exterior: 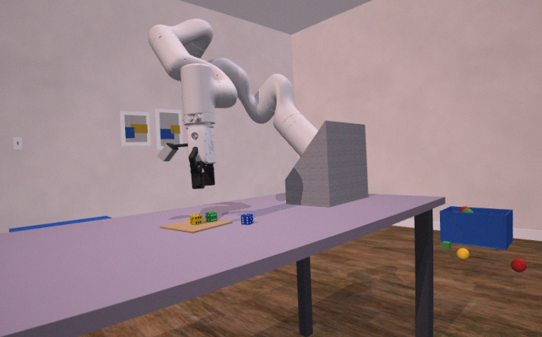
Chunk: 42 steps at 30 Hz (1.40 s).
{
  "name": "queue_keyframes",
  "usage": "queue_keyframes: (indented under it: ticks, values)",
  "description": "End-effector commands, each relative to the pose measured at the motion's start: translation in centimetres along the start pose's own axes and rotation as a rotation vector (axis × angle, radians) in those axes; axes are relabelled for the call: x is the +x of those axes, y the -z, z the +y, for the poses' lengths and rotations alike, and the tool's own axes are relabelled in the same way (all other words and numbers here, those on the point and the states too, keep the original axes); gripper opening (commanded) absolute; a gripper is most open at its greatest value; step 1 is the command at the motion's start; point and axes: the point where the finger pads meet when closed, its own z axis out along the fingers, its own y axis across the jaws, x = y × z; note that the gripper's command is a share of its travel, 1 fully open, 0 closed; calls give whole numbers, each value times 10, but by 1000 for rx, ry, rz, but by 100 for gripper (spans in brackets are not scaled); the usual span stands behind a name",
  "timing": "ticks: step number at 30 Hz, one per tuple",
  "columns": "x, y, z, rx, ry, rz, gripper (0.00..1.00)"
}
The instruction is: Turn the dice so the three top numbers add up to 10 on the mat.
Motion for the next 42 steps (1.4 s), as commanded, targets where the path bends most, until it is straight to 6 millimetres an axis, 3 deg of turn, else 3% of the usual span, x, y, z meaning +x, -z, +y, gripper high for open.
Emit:
queue_keyframes:
  ticks: [1, 42]
  values:
    - [-4, 0, -1, 12, -133, 13, 100]
    - [-43, -3, -1, 19, -1301, 3, 100]
